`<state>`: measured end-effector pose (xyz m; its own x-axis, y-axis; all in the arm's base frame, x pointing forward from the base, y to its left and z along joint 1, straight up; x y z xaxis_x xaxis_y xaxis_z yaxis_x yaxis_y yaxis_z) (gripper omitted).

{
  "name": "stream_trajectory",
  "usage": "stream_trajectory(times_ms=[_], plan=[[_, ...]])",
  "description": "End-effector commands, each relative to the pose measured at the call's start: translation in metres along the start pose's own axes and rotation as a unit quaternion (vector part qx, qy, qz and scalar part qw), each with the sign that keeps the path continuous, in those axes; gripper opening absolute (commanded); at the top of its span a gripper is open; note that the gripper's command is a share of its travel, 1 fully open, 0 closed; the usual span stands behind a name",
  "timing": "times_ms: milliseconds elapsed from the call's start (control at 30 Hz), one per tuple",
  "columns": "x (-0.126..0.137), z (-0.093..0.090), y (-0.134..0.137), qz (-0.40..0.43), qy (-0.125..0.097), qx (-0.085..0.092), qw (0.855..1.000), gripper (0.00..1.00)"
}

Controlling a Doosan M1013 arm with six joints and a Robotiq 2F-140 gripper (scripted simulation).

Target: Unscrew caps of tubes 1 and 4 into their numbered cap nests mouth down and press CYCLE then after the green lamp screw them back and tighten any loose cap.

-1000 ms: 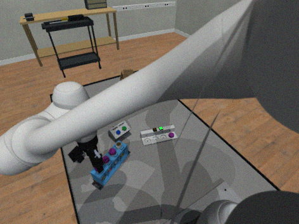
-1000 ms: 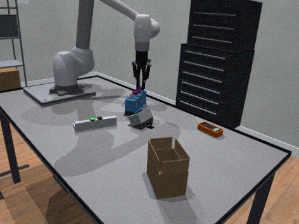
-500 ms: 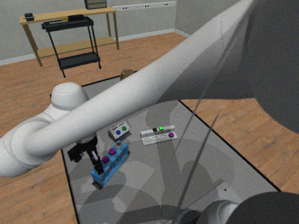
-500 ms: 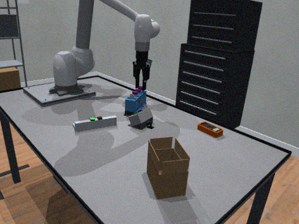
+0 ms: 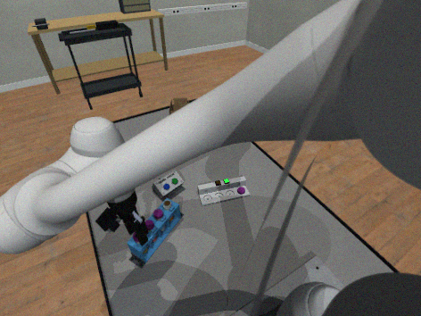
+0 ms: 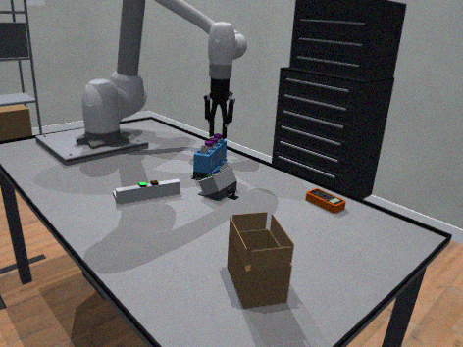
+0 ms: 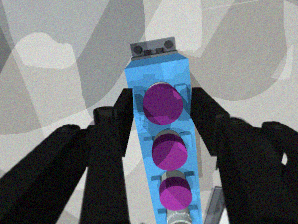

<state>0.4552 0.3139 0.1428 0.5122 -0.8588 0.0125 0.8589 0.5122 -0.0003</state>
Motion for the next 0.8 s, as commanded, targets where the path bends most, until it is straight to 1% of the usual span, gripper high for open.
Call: stream_trajectory(times_ms=[0,33,167,367,600,633,767], plan=[[0.0003,0.0007,0.0004,0.076,0.005,0.001,0.997,0.41],[0.0003,0.0007,0.0004,0.076,0.005,0.001,0.997,0.41],[0.0003,0.0007,0.0004,0.156,0.005,0.001,0.988,0.41],[0.0003,0.0006,0.0003,0.266,0.005,0.002,0.964,0.41],[0.0004,0.0006,0.0003,0.266,0.005,0.002,0.964,0.41],[0.0003,0.0006,0.0003,0.266,0.005,0.002,0.964,0.30],[0.0003,0.0006,0.0003,0.266,0.005,0.002,0.964,0.30]])
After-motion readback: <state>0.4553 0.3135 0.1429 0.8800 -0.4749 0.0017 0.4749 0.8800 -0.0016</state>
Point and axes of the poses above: the point where the finger pads meet when closed, its own z axis back along the fingers, its own y axis across the jaws, x = y × z, the point moved 3 cm from there along z, back along the fingers, and after that the axes turned 7 degrees about z, right-handed, at the moved point
